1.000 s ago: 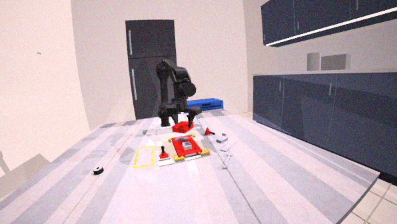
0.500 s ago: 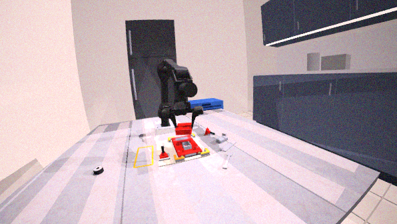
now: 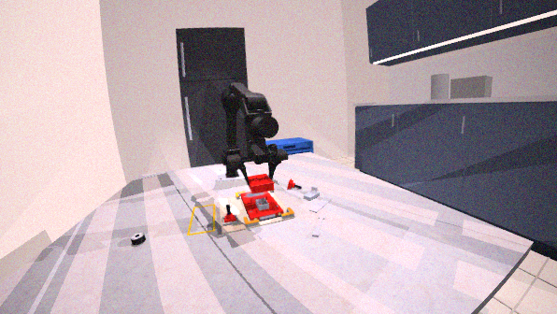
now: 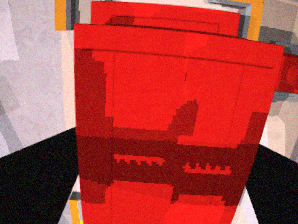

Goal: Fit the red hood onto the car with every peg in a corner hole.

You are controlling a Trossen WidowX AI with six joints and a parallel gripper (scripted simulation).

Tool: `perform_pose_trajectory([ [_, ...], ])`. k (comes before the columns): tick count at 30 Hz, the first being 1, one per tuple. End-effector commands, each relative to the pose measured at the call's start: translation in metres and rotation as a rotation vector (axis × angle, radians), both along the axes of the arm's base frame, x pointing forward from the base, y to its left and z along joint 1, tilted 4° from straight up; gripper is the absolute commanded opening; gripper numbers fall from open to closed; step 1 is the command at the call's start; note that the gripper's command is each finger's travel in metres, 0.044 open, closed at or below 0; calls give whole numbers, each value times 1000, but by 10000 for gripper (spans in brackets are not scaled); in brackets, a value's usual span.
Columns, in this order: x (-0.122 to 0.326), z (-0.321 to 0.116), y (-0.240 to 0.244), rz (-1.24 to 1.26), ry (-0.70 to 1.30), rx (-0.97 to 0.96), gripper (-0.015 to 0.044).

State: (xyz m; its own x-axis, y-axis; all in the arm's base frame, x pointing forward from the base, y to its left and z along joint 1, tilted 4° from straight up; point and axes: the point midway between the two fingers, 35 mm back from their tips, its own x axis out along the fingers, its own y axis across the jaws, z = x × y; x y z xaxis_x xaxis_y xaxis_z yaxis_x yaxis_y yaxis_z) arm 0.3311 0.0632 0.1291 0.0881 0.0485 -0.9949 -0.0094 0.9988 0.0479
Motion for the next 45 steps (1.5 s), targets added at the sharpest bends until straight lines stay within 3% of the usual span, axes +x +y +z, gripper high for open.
perform_pose_trajectory([
  [1, 2, 0, 1, 14, -6, 3, 0],
  [13, 7, -47, 3, 14, -6, 3, 0],
  [45, 5, -48, 2, 14, -6, 3, 0],
])
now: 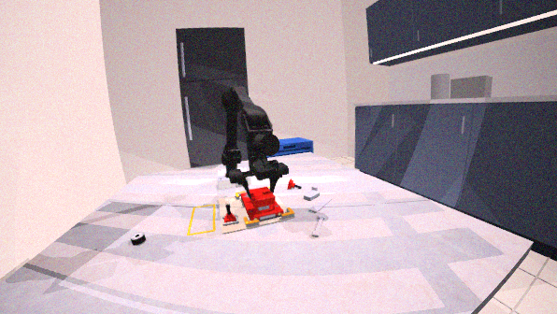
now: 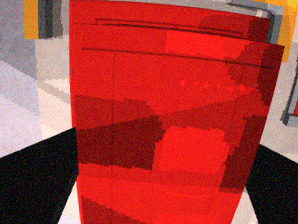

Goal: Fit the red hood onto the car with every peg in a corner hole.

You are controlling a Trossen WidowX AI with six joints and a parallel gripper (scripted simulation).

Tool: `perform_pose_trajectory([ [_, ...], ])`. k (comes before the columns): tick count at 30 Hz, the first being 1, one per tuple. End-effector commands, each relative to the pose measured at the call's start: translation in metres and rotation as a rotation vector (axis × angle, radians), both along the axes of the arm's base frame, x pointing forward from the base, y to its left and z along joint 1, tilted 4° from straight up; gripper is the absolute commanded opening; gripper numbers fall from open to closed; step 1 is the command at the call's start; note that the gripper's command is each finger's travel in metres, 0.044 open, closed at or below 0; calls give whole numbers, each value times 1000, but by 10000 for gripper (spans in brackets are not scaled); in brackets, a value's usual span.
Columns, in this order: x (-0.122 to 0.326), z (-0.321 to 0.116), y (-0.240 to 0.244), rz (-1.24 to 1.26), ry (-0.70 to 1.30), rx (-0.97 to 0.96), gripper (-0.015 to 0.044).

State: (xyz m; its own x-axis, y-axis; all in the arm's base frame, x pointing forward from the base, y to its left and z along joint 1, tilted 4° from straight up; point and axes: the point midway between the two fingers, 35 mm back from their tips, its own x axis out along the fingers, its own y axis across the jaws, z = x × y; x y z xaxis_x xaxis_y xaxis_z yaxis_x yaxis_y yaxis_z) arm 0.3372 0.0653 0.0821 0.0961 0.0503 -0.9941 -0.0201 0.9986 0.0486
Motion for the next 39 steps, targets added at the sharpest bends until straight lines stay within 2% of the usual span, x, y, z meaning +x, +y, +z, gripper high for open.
perform_pose_trajectory([
  [1, -1, -1, 0, 4, 3, 2, 0],
  [39, 0, -13, 1, 3, 3, 2, 0],
])
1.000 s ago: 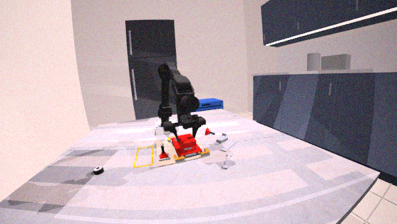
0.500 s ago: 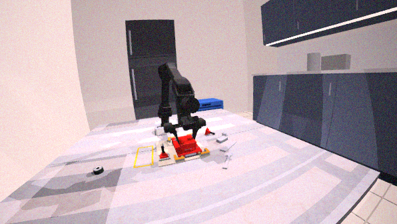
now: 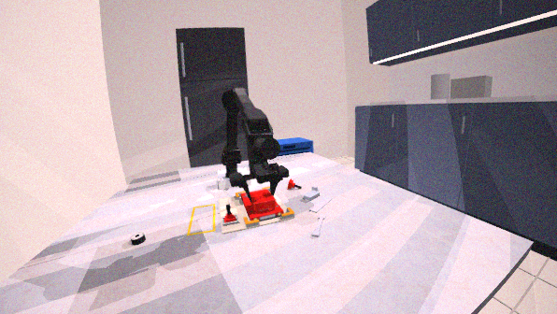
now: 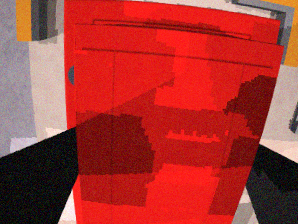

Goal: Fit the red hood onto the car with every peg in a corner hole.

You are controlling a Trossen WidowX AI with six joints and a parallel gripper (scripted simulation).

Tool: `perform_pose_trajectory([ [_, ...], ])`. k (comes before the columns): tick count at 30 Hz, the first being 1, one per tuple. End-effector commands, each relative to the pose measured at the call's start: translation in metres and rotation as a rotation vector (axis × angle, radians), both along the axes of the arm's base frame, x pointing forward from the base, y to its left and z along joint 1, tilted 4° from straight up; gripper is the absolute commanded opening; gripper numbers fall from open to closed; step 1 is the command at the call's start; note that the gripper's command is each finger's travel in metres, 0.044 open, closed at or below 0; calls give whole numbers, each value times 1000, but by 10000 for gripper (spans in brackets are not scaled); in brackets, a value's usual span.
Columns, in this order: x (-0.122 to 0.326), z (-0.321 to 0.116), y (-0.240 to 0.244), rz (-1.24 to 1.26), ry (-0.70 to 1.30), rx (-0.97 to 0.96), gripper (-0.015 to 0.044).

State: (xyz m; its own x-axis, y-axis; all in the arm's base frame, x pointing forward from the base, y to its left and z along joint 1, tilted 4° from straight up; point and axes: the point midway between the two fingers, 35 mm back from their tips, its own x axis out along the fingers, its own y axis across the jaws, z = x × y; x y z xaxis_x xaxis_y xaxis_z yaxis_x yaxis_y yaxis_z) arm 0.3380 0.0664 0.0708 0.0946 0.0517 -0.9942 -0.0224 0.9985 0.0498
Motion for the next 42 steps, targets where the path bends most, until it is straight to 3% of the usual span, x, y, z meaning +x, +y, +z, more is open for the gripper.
perform_pose_trajectory([
  [1, 0, -1, 0, 1, 1, 1, 0],
  [42, 0, -3, 0, 1, 1, 1, 0],
])
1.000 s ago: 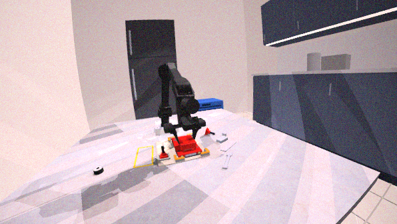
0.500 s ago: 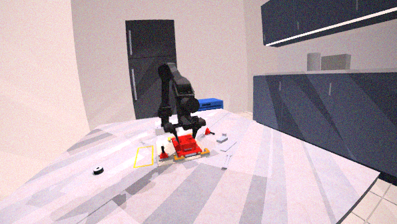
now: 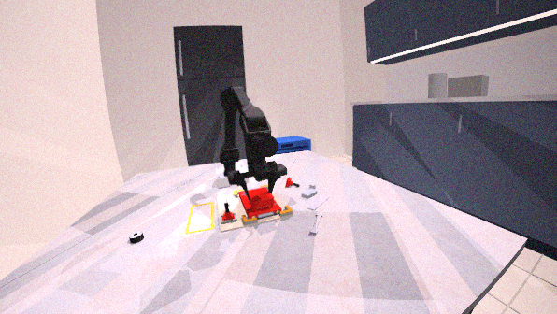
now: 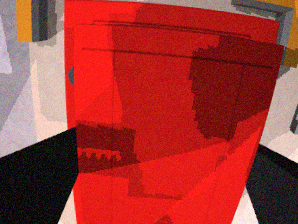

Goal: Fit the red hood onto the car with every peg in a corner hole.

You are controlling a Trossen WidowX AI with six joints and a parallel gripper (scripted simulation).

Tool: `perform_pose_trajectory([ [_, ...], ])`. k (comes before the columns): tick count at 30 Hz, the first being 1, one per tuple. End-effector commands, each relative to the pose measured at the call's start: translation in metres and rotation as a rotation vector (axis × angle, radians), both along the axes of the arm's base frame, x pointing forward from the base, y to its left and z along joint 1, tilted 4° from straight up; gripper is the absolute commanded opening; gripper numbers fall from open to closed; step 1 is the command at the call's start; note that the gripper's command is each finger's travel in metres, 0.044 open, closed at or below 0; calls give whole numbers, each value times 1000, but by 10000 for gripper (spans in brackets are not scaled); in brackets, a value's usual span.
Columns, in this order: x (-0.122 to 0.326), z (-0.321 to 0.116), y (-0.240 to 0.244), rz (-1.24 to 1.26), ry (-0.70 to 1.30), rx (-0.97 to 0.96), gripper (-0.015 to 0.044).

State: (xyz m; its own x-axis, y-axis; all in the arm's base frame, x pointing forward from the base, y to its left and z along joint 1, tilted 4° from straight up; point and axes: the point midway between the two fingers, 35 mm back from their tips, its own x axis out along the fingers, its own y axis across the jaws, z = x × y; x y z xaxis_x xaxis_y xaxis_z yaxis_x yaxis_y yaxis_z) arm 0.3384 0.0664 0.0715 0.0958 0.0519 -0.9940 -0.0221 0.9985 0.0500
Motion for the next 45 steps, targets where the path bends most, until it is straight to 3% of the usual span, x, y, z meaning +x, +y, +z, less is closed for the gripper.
perform_pose_trajectory([
  [1, 0, -4, 0, 1, 2, 1, 0],
  [24, 2, -9, 1, 0, -2, 1, 0],
  [40, 3, -9, 1, 1, -2, 1, 420],
  [45, 3, 4, 0, 0, -1, 0, 440],
])
